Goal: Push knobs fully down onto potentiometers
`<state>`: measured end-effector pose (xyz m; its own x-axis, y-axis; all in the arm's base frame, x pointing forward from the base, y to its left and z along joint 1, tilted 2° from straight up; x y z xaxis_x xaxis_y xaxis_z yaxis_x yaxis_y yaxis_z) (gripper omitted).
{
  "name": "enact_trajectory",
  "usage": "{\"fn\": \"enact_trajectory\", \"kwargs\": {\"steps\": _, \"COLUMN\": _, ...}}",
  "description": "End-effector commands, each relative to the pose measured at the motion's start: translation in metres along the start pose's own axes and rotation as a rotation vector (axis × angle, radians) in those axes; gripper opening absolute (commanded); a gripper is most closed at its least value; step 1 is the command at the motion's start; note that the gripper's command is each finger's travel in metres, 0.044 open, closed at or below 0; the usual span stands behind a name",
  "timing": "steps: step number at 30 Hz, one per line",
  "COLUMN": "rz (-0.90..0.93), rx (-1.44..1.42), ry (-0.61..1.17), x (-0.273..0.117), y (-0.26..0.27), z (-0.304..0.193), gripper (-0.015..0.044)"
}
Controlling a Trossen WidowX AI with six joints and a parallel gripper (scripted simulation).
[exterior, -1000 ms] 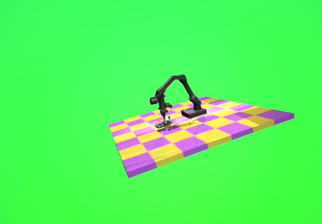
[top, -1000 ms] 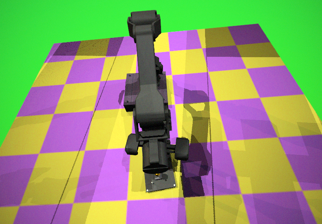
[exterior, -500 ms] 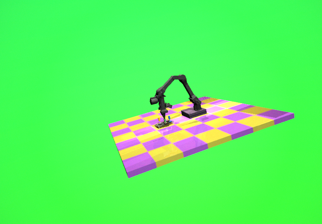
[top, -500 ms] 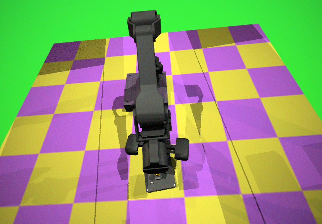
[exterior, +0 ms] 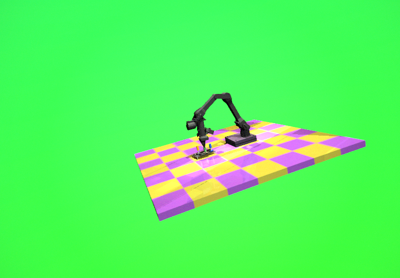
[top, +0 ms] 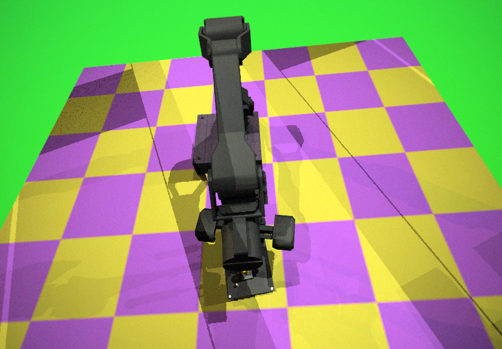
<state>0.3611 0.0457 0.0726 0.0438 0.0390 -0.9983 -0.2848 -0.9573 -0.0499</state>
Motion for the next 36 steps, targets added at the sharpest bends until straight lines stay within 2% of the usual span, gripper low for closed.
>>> {"fn": "enact_trajectory", "kwargs": {"steps": 1, "rz": 0.002, "rx": 0.0, "ry": -0.021, "x": 0.0196, "y": -0.0022, "z": -0.0022, "gripper": 0.0}}
{"fn": "enact_trajectory", "kwargs": {"steps": 36, "rz": 0.002, "rx": 0.0, "ry": -0.021, "x": 0.0153, "y": -0.0024, "z": -0.0026, "gripper": 0.0}}
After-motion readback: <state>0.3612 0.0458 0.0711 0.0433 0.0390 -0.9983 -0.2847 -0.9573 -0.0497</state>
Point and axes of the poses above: the point midway between the two fingers, 35 mm back from their tips, its own x axis out along the fingers, its own y axis across the jaws, z = x × y, the point moved 2 cm from there along -x, back along the fingers, and after that the axes turned 11 degrees about x, right-handed, at the moved point
